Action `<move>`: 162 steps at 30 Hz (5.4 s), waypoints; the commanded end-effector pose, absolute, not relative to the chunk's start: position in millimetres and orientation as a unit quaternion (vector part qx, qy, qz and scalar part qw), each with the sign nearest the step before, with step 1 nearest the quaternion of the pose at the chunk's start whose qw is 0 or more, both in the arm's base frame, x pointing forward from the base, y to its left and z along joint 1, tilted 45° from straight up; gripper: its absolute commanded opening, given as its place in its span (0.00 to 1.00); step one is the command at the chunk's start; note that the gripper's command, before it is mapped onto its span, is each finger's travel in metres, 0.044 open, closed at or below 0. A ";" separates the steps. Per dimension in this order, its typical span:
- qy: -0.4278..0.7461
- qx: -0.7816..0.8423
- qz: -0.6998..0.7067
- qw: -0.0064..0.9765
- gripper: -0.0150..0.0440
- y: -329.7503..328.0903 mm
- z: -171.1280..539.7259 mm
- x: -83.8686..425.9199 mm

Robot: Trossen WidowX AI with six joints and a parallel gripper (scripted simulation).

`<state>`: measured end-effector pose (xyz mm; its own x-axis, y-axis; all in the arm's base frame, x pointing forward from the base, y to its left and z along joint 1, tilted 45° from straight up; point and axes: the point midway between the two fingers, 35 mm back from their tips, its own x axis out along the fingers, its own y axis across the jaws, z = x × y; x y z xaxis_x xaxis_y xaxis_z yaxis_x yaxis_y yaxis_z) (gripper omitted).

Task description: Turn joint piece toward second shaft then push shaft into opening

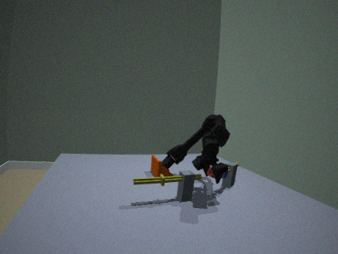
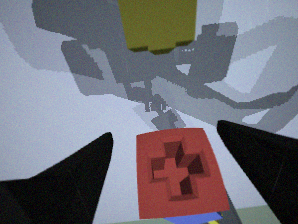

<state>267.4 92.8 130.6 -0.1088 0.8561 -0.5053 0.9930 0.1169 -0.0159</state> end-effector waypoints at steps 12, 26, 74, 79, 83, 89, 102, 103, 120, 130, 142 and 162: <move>0.716 0.614 -0.228 0.242 1.00 89.4 135.6 266.2; 0.658 0.583 -0.321 0.352 1.00 75.1 154.6 269.9; 0.672 0.532 -0.112 0.503 1.00 -45.9 174.1 278.4; 0.674 0.549 -0.165 0.467 1.00 -41.6 170.4 279.4; 0.672 0.560 -0.207 0.438 1.00 -38.1 167.4 280.1; 0.664 0.574 -0.272 0.395 1.00 -33.0 163.2 281.2; 0.653 0.582 -0.320 0.362 1.00 -22.5 153.2 282.3; 0.654 0.582 -0.320 0.362 1.00 -19.7 150.3 282.4; 0.659 0.581 -0.323 0.353 1.00 25.8 105.2 275.0; 0.659 0.581 -0.322 0.354 1.00 57.3 135.6 273.4; 0.659 0.581 -0.322 0.352 1.00 78.9 149.3 269.1; 0.659 0.581 -0.322 0.352 0.82 91.9 129.6 267.5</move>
<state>268.3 90.9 130.8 -0.0750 0.5378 -0.8397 0.9928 0.1190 -0.0124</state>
